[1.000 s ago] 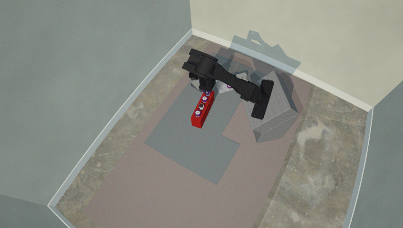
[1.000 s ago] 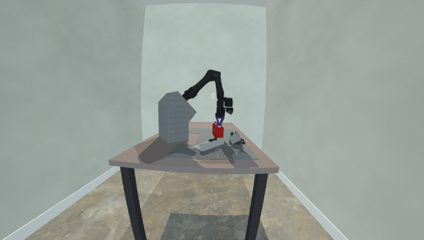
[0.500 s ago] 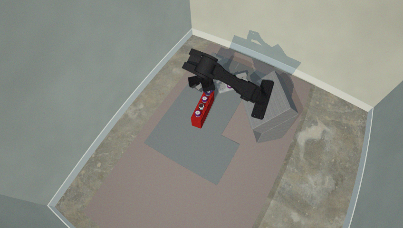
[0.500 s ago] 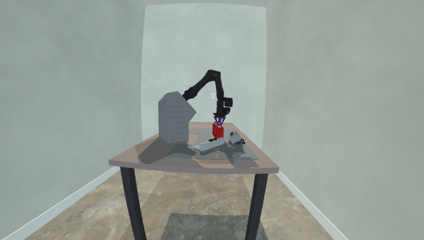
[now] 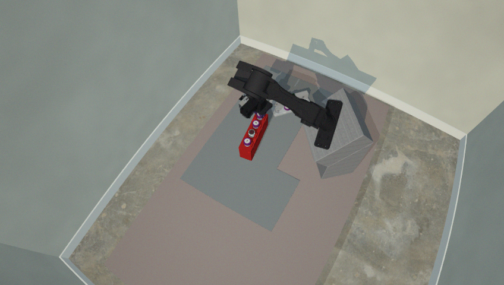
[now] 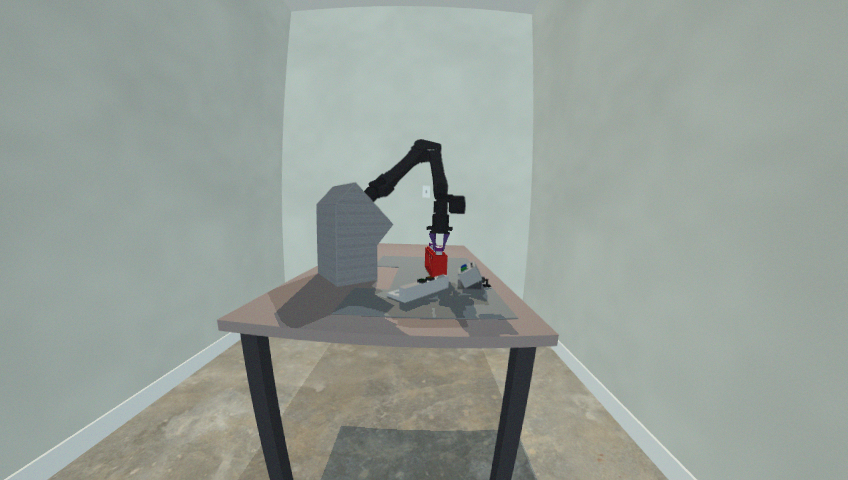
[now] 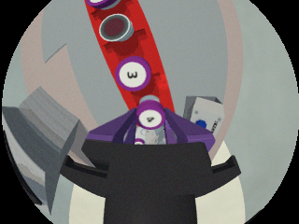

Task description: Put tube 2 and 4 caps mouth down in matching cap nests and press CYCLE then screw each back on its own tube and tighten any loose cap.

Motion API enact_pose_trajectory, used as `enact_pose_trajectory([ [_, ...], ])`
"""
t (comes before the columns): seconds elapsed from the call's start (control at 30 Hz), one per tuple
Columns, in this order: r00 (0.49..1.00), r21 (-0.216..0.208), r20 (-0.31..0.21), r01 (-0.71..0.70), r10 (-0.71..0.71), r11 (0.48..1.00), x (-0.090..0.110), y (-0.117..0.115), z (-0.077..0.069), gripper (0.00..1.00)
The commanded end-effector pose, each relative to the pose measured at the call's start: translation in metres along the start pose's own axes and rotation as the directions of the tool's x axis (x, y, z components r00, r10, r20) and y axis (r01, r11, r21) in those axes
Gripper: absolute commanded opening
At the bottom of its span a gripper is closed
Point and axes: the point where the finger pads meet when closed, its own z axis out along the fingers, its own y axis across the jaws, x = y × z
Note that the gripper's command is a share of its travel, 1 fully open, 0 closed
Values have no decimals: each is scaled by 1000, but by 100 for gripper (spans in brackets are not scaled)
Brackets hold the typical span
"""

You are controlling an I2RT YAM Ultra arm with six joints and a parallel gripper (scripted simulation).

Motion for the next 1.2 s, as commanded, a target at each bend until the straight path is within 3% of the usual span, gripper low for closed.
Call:
enact_pose_trajectory([
  [0.0, 988, 7, -2, 158, -158, 987, 0, -2, -2, 0],
  [0.17, 988, 7, -2, 158, -158, 987, 0, -2, -2, 0],
  [0.2, 988, 7, -2, 158, -158, 987, 0, -2, -2, 49],
  [0.6, 988, 7, -2, 158, -158, 987, 0, -2, -2, 49],
  [0.67, 1000, 7, 0, -8, 8, 1000, 0, -2, -3, 49],
  [0.77, 971, 7, 1, -240, 240, 971, 0, -2, -5, 49],
  [0.83, 942, 7, 2, -335, 335, 942, 0, -2, -6, 49],
  [0.93, 942, 7, 2, -335, 335, 942, 0, -2, -6, 49],
  [1.03, 836, 6, 4, -549, 549, 835, 0, -2, -7, 49],
  [1.07, 830, 6, 4, -558, 558, 830, 0, -2, -7, 49],
  [1.1, 781, 6, 4, -625, 625, 781, 0, -2, -8, 49],
  [1.13, 781, 6, 4, -625, 625, 781, 0, -2, -8, 49],
  [1.17, 726, 6, 5, -688, 688, 726, 0, -2, -8, 49],
])
